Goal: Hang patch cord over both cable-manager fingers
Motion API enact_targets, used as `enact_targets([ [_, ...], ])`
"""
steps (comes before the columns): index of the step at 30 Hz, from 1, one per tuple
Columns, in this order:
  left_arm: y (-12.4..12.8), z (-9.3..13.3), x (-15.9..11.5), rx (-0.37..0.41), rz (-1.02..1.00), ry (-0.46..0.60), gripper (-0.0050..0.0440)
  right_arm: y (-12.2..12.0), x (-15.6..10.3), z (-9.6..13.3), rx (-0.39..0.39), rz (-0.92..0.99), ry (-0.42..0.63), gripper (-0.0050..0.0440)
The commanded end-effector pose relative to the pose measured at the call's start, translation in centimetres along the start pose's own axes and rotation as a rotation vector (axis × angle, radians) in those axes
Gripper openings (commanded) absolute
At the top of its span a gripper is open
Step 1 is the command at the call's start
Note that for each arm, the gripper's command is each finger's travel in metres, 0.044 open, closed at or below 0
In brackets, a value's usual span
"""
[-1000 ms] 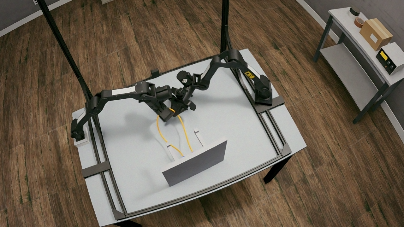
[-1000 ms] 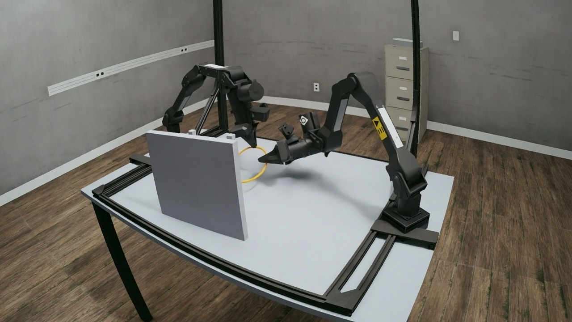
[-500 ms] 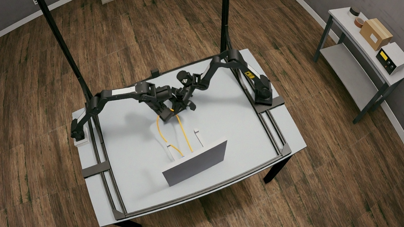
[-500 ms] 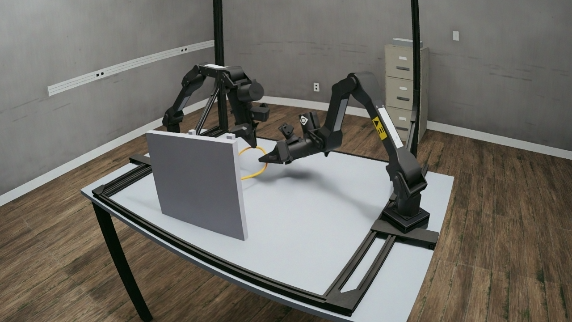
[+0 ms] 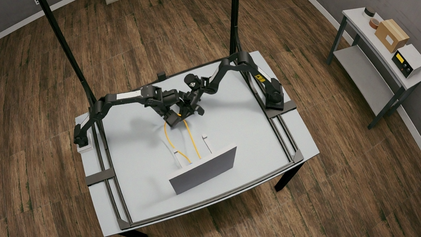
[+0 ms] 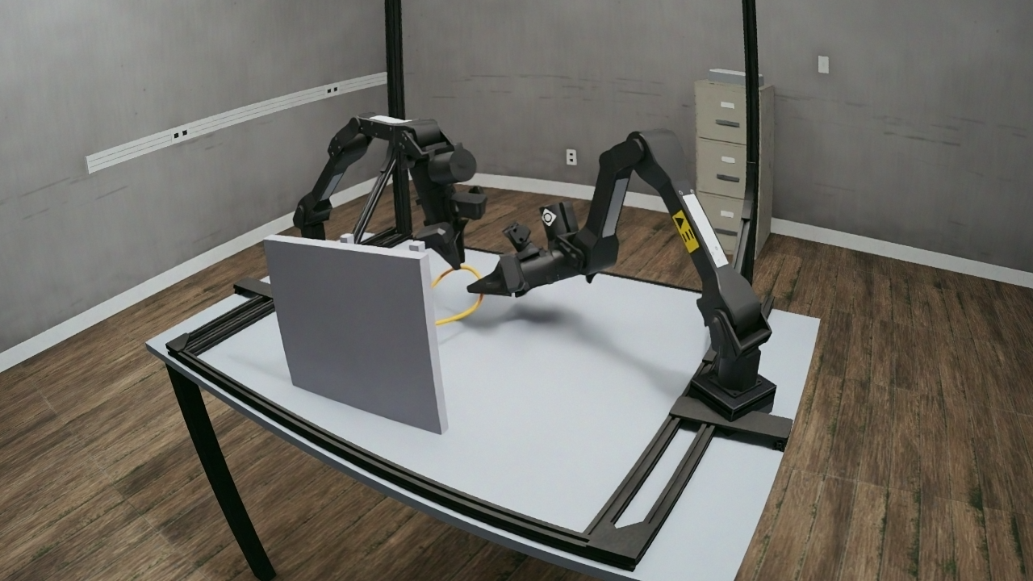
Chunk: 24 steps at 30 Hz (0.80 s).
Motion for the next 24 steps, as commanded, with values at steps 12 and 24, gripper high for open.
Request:
enact_targets([
  [12, 0.3, 0.1, 1.2, 0.002, 0.027, -0.017, 0.0025, 0.8, -0.9, 5.6, -0.030, -0.006, -0.022, 0.0440],
  [24, 0.3, 0.1, 1.2, 0.002, 0.027, -0.017, 0.0025, 2.0, -2.4, 8.9, -0.030, -0.019, -0.011, 0.0440],
])
Point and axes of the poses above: on each arm, the point midway between the two fingers, 35 mm back from their tips, its own z axis back along the fingers, its own y axis across the jaws, x = y × z, the point moved 3 cm from there along z, back along the fingers, and after that the axes turned 1 degree about z, right-handed, at the moved point
